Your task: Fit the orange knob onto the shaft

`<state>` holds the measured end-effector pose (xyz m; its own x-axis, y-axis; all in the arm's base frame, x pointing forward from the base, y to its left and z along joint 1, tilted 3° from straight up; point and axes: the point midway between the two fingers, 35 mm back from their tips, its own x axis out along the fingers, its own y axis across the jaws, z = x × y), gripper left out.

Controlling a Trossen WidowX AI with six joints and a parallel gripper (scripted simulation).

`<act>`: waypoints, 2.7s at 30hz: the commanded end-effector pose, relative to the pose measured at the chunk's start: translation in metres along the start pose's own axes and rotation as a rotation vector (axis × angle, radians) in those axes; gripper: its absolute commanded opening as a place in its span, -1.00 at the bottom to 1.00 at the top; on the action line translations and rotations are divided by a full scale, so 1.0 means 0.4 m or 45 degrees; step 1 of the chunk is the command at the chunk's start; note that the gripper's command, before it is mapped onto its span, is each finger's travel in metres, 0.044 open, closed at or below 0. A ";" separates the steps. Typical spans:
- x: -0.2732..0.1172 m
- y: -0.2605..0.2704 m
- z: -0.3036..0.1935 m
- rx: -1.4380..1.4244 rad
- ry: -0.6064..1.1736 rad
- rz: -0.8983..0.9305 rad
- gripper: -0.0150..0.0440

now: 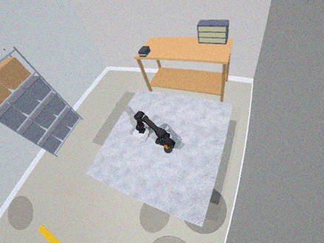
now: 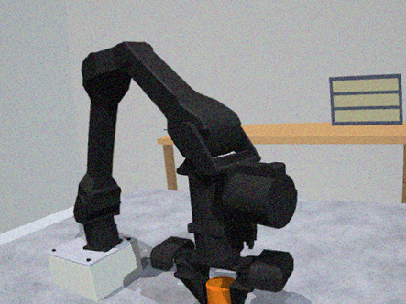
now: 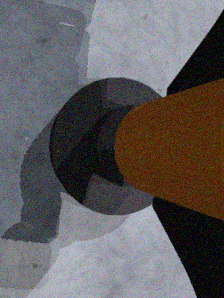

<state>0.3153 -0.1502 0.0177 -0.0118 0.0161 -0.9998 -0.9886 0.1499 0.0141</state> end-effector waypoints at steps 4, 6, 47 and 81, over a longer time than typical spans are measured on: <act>-0.004 -0.003 -0.003 0.549 0.005 -0.005 -0.49; -0.005 -0.003 -0.003 0.727 0.004 -0.006 -0.49; 0.002 0.001 0.001 2.371 0.000 -0.008 -0.49; 0.003 -0.005 0.002 2.637 -0.001 -0.009 -0.49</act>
<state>0.3153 -0.1481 0.0171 -0.0166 0.0163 -0.9997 0.5927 0.8054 0.0033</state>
